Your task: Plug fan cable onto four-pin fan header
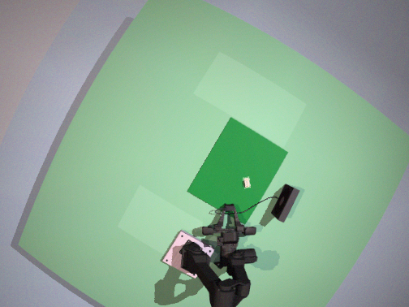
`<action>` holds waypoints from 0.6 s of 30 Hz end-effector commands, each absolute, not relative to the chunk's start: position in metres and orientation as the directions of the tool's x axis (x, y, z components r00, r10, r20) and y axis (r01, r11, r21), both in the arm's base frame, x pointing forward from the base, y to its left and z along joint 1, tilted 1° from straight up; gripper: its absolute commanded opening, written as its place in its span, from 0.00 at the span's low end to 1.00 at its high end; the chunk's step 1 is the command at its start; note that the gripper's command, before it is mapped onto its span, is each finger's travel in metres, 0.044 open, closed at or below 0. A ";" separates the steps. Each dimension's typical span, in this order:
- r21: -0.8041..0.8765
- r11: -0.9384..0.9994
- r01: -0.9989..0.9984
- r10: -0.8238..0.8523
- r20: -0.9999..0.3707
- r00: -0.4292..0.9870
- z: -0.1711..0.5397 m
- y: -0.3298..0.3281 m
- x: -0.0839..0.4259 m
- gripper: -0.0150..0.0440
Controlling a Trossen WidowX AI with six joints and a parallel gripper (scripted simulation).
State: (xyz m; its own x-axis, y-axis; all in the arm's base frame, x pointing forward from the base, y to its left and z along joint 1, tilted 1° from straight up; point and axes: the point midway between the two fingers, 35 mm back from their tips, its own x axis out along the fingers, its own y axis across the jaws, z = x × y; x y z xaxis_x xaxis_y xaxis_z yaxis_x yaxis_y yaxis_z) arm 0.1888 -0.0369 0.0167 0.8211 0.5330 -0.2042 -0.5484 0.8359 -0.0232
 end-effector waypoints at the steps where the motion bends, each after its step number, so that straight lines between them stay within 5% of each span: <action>1: -0.021 0.836 -0.548 0.533 -0.204 0.821 0.017 -0.037 0.189 0.25; 13: -0.021 0.836 -0.548 0.533 -0.204 0.821 0.017 -0.037 0.189 0.25; 18: -0.023 0.836 -0.548 0.533 -0.204 0.821 0.017 -0.037 0.189 0.48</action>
State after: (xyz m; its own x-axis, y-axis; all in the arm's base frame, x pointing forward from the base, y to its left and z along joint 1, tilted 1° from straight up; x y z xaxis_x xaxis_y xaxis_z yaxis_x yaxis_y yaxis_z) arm 0.1888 -0.0369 0.0167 0.8211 0.5330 -0.2042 -0.5484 0.8359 -0.0233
